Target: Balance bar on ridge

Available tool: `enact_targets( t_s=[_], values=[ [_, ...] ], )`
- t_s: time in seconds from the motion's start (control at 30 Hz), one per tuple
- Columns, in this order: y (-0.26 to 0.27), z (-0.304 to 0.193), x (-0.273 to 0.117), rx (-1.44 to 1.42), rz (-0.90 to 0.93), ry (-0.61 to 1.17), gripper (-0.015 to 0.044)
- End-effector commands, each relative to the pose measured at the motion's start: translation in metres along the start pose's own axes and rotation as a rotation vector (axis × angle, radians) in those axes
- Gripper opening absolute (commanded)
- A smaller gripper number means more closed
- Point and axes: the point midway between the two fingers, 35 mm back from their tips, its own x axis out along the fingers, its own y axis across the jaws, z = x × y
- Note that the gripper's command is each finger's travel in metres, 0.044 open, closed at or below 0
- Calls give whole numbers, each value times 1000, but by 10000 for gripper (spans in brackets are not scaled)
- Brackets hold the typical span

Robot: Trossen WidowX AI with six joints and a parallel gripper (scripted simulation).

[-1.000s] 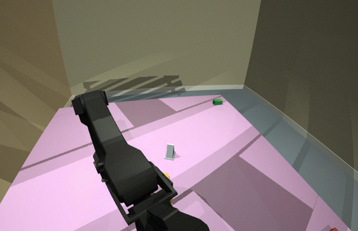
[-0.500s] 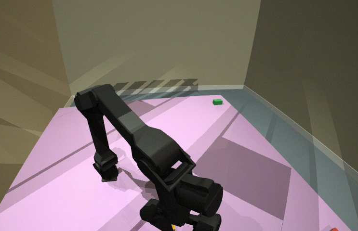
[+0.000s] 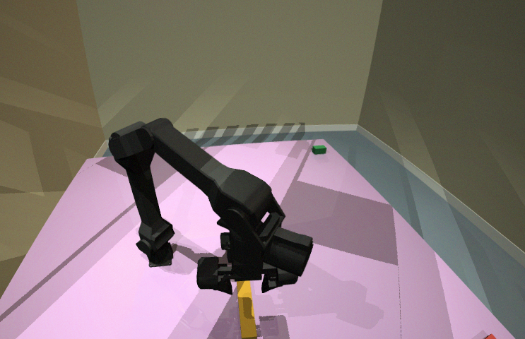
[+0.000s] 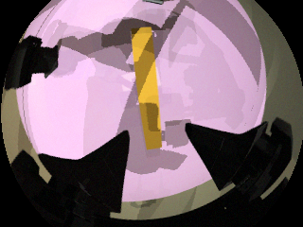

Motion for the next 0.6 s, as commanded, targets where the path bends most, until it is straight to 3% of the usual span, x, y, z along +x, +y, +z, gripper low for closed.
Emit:
enact_targets(
  t_s=[0.0,0.37,0.57],
  values=[
    [3,6,0,-29,10,-18,315],
    [3,6,44,-29,10,-18,315],
    [3,6,47,-29,10,-18,315]
  ],
)
